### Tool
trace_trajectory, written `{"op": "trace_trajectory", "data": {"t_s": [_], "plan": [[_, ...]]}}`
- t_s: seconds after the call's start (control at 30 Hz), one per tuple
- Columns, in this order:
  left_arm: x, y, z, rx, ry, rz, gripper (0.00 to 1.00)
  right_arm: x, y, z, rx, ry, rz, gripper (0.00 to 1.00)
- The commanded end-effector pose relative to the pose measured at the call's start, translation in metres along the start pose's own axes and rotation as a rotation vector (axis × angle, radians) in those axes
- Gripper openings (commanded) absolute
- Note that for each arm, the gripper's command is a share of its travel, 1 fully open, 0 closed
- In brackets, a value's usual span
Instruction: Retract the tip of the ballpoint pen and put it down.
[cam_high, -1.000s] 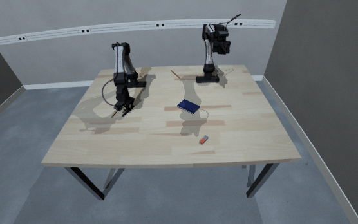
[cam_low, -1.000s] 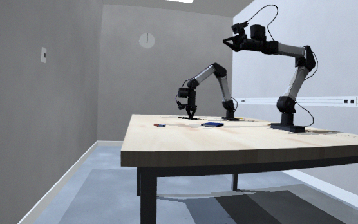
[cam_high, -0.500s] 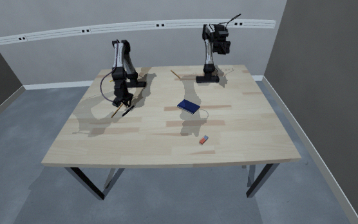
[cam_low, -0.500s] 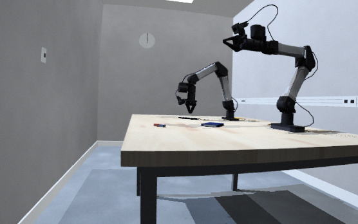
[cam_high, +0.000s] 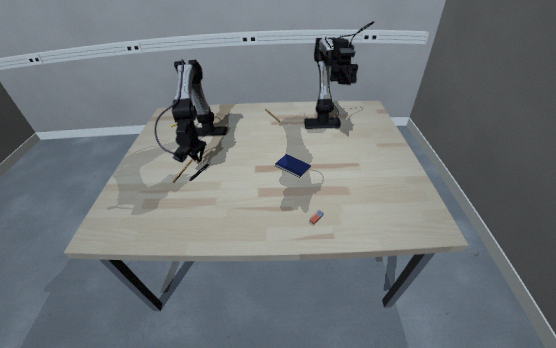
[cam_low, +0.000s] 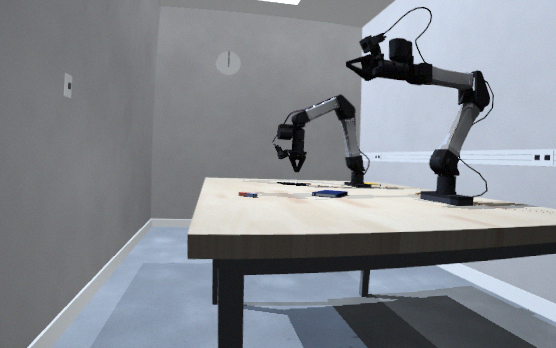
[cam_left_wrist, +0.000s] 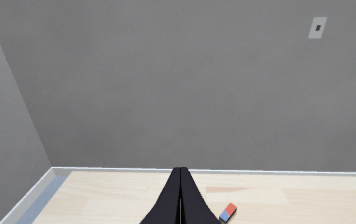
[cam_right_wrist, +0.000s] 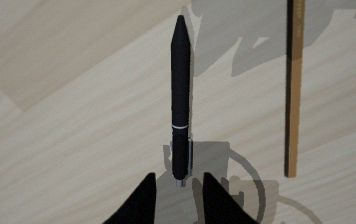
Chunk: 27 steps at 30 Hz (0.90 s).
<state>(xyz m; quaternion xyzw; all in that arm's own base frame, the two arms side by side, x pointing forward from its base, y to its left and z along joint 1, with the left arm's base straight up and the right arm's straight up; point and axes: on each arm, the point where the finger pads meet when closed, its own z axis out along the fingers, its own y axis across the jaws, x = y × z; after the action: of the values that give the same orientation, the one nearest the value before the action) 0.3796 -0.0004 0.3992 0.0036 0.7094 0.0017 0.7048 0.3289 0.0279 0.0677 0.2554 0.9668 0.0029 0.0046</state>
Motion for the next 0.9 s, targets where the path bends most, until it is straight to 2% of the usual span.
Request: {"op": "trace_trajectory", "data": {"t_s": [0.0,0.13,0.47,0.57,0.67,0.87], "plan": [[0.003,0.0,0.0,-0.006,0.004,0.005,0.01,-0.017,0.004,-0.022,-0.048,-0.098,-0.009,0.27],[0.003,0.0,0.0,-0.006,0.004,0.005,0.01,-0.015,0.004,-0.015,-0.064,-0.109,-0.036,0.27],[0.003,0.0,0.0,-0.006,0.004,0.005,0.01,-0.059,0.026,-0.072,-0.244,-0.45,-0.18,0.27],[0.003,0.0,0.0,-0.006,0.004,0.005,0.01,-0.067,0.028,-0.091,-0.277,-0.546,-0.21,0.27],[0.003,0.0,0.0,-0.006,0.004,0.005,0.01,-0.07,0.028,-0.096,-0.279,-0.573,-0.219,0.27],[0.003,0.0,0.0,-0.006,0.004,0.005,0.01,-0.081,0.031,-0.143,-0.337,-0.767,-0.271,0.27]]}}
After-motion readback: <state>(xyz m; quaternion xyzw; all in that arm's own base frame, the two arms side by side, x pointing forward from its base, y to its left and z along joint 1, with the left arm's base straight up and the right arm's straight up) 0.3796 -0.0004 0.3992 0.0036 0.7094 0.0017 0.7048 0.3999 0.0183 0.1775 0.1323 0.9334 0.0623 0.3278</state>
